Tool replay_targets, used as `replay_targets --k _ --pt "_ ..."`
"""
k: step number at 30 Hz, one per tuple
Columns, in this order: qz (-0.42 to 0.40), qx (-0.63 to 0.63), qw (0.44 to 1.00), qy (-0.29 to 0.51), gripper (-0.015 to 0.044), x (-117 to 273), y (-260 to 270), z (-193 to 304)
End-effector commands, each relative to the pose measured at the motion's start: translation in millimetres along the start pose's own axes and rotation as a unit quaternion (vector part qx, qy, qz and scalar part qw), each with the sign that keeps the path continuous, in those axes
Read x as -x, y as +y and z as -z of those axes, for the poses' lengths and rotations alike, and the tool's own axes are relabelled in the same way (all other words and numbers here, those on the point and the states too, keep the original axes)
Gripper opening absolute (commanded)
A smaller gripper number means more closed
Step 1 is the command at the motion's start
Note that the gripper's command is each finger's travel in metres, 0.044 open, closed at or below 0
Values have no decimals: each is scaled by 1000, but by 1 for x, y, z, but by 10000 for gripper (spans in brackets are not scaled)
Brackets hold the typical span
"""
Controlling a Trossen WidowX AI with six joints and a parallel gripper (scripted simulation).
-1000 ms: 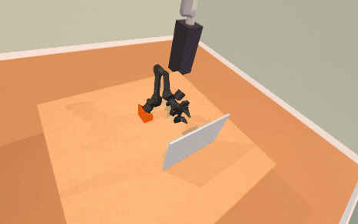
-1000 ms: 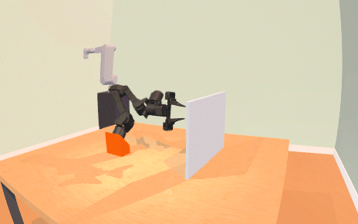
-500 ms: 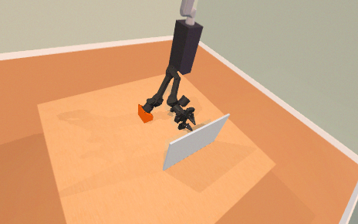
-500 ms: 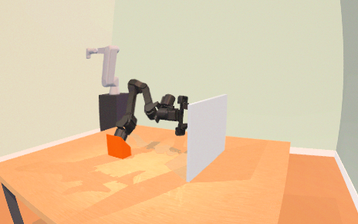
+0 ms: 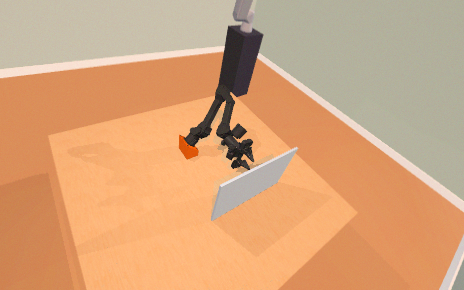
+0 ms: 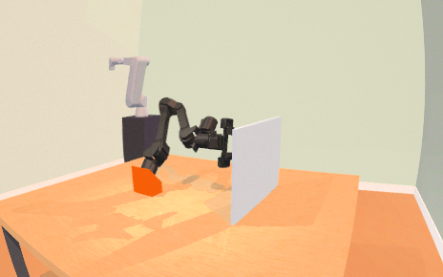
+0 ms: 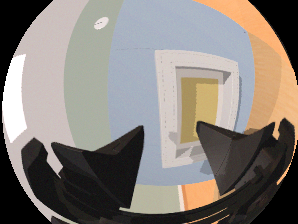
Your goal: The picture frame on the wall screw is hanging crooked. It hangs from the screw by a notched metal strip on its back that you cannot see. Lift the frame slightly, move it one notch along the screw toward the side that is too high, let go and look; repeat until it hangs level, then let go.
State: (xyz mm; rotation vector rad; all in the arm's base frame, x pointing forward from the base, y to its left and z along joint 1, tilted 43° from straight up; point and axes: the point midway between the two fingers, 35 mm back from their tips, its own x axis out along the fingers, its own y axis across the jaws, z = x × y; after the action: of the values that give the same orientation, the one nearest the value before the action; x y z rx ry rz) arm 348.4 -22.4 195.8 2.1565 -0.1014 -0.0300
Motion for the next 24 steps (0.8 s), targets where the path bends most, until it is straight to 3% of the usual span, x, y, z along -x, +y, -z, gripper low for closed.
replay_targets --k 1,24 --pt "2 -2 1000 2 260 -4 0 1" --pt "1 -2 1000 3 260 -39 0 1"
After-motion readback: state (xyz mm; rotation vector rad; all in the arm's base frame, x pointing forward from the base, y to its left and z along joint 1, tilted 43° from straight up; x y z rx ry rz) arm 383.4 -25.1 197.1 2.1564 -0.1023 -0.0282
